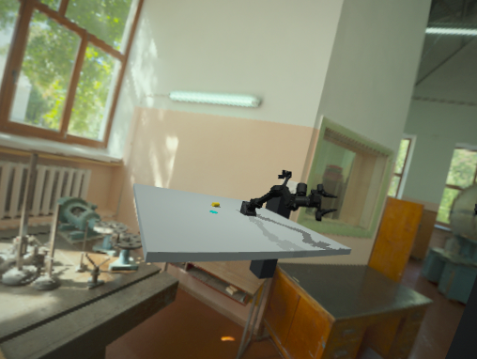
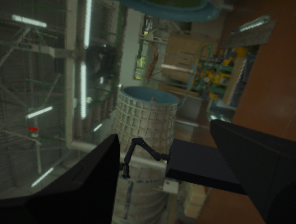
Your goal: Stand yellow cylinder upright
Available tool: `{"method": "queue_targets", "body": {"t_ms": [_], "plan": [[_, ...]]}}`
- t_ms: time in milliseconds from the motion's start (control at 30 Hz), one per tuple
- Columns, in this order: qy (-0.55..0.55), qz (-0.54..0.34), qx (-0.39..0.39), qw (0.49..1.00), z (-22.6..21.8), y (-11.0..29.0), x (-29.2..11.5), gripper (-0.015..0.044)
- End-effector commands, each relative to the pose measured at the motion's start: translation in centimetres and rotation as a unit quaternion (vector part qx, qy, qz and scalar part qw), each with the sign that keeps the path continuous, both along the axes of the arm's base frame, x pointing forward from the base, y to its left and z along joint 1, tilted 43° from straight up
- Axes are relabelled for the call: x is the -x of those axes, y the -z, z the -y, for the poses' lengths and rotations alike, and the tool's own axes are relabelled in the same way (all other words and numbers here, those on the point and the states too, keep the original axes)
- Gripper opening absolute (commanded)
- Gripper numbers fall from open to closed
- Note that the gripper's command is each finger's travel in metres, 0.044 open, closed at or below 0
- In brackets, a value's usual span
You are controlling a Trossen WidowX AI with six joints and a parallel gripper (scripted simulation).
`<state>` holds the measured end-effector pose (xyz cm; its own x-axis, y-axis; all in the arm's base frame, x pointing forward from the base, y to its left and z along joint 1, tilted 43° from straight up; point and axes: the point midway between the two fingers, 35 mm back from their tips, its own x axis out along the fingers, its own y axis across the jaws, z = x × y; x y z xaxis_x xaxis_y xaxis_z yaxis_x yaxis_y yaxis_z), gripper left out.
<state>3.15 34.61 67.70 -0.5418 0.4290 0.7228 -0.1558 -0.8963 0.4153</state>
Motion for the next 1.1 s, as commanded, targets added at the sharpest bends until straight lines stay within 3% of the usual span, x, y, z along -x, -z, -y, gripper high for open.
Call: {"method": "queue_targets", "body": {"t_ms": [0, 533, 1067], "plan": [[0.084, -0.002, 0.026, 0.996, -2.7, 1.7, -4.3, 0.0309], [0.367, 0.025, 0.149, 0.918, -7.0, 10.9, -22.2, 0.0309], [0.560, 0.076, 0.307, 0.766, -1.7, 23.5, -39.4, 0.0309]]}}
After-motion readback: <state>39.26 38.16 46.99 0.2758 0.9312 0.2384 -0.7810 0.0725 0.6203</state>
